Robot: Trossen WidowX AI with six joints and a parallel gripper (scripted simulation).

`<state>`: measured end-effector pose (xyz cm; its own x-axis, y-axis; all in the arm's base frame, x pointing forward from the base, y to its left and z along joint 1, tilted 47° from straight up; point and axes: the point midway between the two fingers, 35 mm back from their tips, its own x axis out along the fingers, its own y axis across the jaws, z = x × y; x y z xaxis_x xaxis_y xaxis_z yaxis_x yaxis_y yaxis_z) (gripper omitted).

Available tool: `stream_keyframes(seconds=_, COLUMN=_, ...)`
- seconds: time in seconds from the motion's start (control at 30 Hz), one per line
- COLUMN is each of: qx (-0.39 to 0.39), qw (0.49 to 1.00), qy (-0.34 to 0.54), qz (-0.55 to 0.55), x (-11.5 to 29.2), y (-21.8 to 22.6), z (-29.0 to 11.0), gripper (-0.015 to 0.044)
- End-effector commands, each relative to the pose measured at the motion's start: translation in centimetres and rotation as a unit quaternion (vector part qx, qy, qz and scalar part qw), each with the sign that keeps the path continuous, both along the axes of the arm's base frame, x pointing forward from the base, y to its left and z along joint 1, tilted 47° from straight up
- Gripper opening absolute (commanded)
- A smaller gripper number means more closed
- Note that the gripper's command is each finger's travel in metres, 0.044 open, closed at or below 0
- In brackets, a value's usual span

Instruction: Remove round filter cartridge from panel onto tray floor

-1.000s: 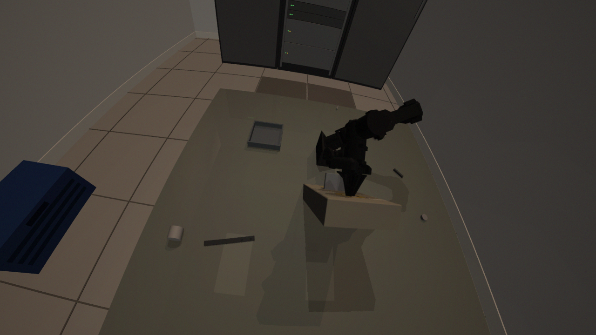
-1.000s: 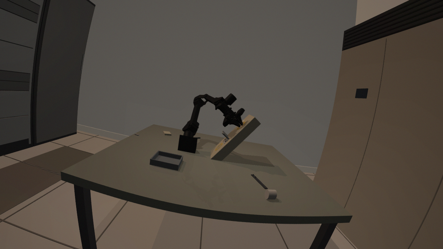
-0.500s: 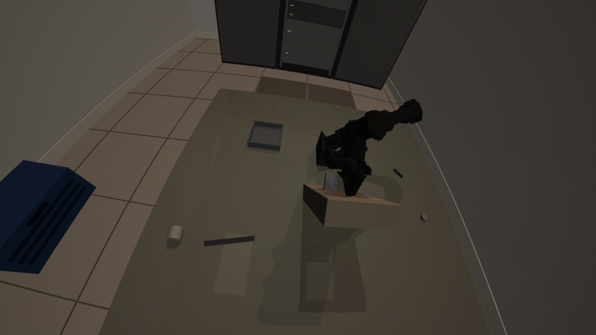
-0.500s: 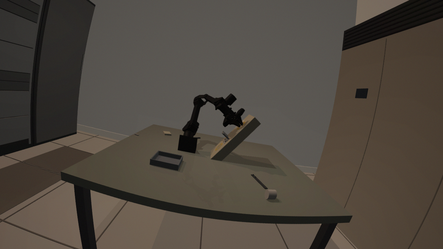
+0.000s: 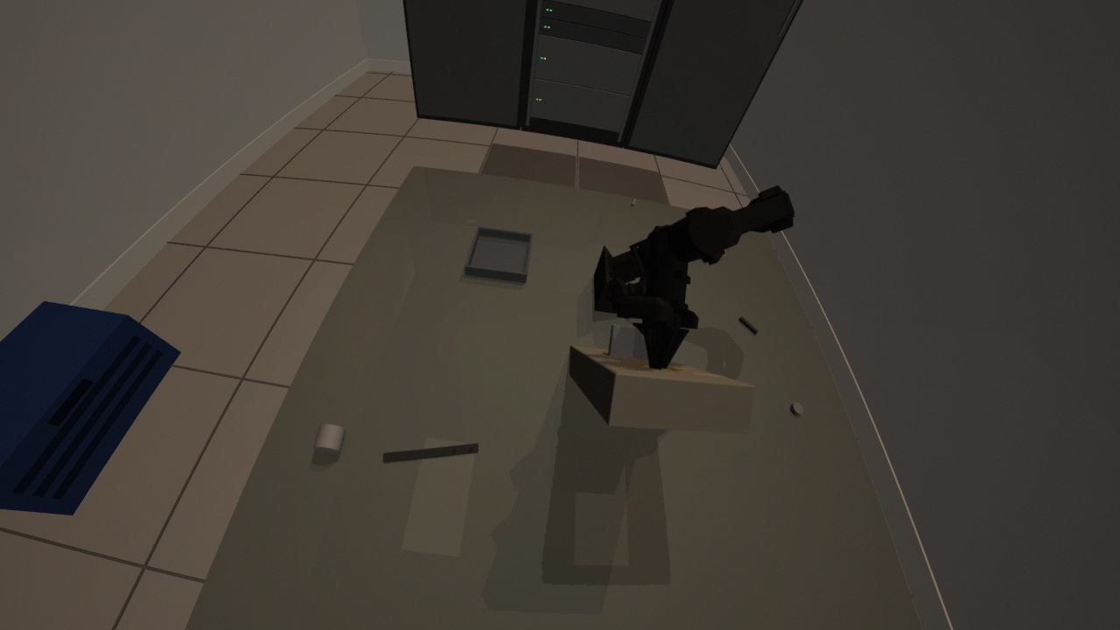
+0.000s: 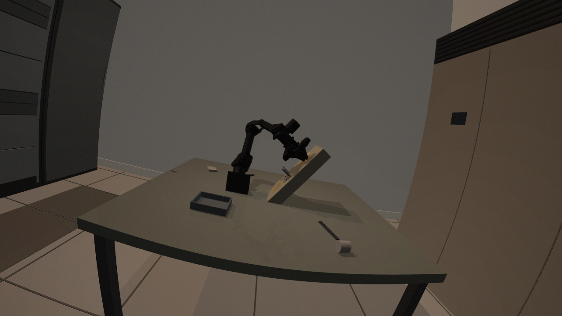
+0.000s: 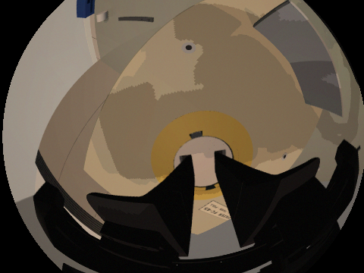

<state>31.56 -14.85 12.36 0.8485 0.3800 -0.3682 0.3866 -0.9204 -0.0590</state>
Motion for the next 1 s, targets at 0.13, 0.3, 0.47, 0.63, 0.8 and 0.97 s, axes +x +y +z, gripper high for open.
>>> stream_keyframes(seconds=0.13, qx=-0.088, qw=0.995, qy=-0.032, qz=0.037, x=0.42, y=0.23, z=-0.3, gripper=0.0)
stream_keyframes(seconds=0.3, qx=-0.16, qw=0.983, qy=-0.064, qz=0.07, x=0.49, y=0.28, z=-0.34, gripper=0.0)
stream_keyframes(seconds=0.47, qx=-0.232, qw=0.963, qy=-0.096, qz=0.101, x=0.52, y=0.3, z=-0.35, gripper=0.0)
stream_keyframes(seconds=0.63, qx=-0.302, qw=0.936, qy=-0.127, qz=0.133, x=0.53, y=0.3, z=-0.36, gripper=0.0)
stream_keyframes(seconds=0.8, qx=-0.37, qw=0.901, qy=-0.158, qz=0.163, x=0.53, y=0.3, z=-0.36, gripper=0.0)
stream_keyframes(seconds=0.97, qx=-0.434, qw=0.86, qy=-0.187, qz=0.191, x=0.51, y=0.3, z=-0.35, gripper=0.0)
